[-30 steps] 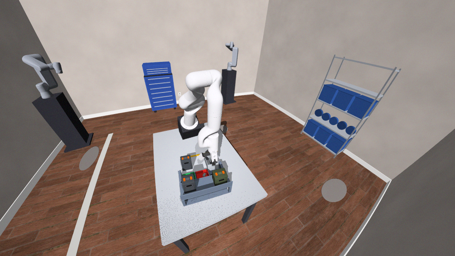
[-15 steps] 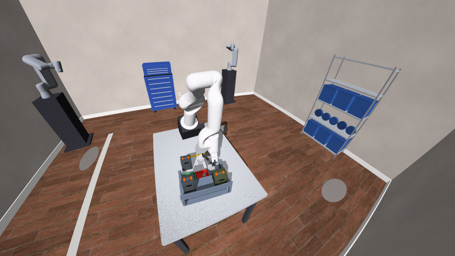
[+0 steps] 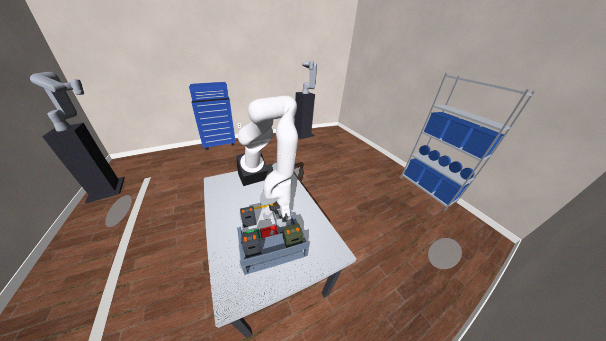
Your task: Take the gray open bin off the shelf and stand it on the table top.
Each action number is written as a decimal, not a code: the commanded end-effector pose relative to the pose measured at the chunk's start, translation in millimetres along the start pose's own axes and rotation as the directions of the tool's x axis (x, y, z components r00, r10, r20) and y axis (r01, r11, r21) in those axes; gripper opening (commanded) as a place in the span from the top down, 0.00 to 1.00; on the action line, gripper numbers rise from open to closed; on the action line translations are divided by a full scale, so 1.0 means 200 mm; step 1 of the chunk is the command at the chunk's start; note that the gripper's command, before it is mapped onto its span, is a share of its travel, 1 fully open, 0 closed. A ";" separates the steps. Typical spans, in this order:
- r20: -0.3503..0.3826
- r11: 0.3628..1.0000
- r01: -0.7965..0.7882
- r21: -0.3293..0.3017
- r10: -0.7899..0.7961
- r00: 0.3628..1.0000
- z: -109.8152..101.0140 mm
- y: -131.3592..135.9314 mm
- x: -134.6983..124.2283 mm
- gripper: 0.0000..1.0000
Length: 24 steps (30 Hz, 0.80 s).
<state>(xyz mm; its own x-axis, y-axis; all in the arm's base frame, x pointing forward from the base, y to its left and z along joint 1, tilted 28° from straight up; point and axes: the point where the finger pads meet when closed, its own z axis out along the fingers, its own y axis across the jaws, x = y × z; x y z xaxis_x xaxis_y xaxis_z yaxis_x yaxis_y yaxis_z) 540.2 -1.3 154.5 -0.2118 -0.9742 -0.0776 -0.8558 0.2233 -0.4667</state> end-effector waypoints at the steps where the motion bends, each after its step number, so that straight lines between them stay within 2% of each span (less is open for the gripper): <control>1: 0.000 1.000 0.000 0.000 0.000 1.000 0.03 0.00 0.00 0.67; 14: 0.000 1.000 0.000 0.000 0.000 1.000 0.04 0.00 0.00 0.67; 15: 0.000 1.000 0.000 0.001 0.000 1.000 0.04 0.00 0.00 1.00; 24: 0.000 1.000 0.000 0.001 0.000 1.000 0.04 0.00 0.00 1.00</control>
<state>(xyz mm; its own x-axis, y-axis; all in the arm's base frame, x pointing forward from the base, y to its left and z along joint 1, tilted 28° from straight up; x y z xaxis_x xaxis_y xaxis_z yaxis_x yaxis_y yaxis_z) 543.8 -1.5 146.4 -0.2117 -0.9743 -0.0775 -0.8561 0.2231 -0.4661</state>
